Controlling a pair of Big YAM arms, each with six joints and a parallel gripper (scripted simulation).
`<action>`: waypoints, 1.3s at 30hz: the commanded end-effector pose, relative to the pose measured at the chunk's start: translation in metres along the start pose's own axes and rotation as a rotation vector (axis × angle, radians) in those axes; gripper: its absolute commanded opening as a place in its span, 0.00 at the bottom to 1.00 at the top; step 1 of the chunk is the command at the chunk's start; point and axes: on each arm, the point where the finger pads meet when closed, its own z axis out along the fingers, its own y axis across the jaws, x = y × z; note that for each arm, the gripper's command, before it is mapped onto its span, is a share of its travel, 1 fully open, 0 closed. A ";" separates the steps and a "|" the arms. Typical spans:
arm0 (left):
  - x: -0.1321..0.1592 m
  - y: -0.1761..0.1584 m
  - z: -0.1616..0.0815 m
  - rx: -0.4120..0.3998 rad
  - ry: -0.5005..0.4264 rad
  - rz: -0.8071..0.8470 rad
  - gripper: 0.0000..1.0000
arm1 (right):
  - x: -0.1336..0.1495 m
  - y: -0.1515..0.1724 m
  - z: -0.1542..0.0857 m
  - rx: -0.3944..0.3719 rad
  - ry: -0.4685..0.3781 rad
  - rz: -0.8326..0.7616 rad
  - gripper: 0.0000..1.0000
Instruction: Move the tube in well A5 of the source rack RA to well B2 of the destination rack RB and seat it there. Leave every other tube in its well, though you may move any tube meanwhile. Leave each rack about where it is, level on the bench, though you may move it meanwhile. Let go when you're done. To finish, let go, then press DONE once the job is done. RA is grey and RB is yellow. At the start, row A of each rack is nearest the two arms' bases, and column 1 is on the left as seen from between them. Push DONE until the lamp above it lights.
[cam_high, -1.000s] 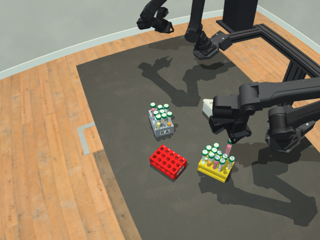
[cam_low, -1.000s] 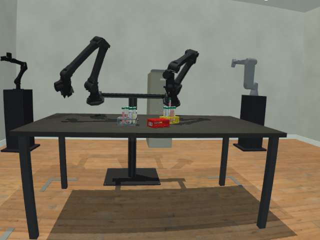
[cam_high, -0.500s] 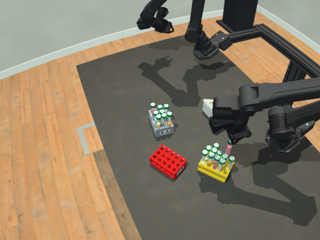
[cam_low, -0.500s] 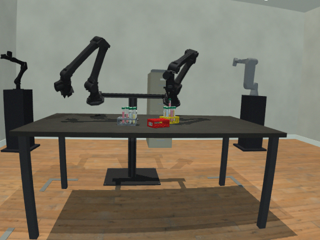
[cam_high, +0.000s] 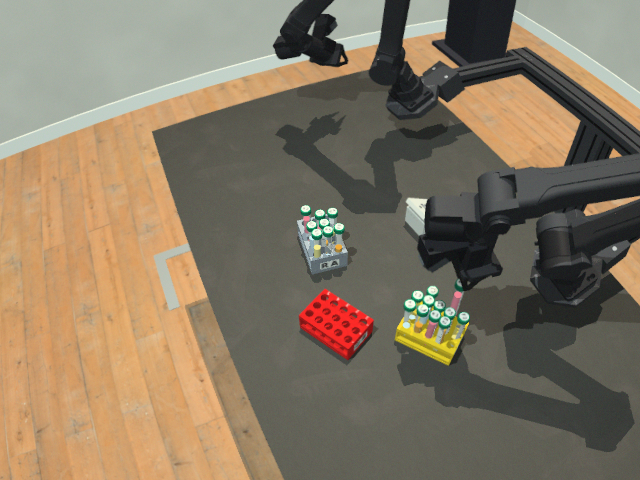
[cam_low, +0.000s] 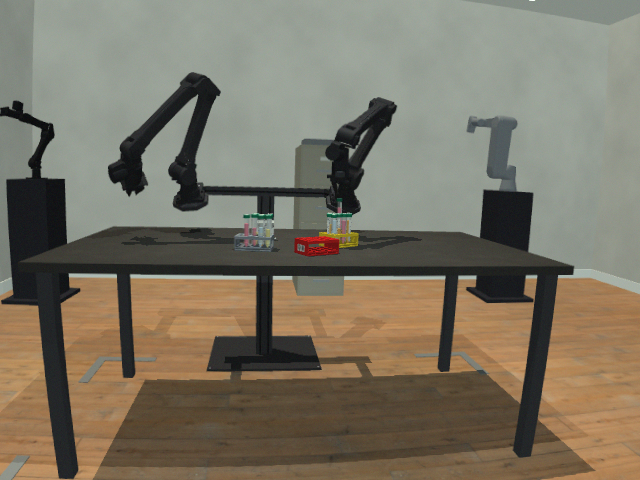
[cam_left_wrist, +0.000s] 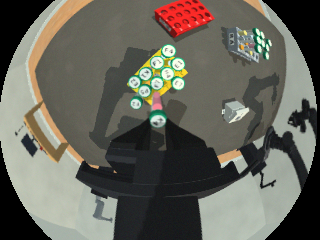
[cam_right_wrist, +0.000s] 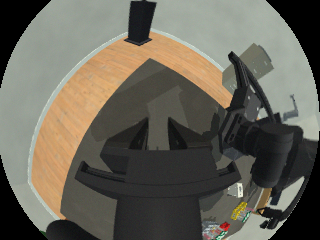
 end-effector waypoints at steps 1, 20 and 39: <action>0.000 0.001 0.004 -0.001 0.001 -0.003 0.00 | -0.002 0.007 -0.005 -0.015 0.003 0.010 0.30; 0.000 0.001 0.010 -0.001 0.001 -0.007 0.00 | -0.002 0.007 -0.005 -0.015 0.003 0.010 0.30; 0.000 0.001 0.016 -0.003 0.005 -0.002 0.00 | -0.002 0.007 -0.005 -0.015 0.003 0.010 0.30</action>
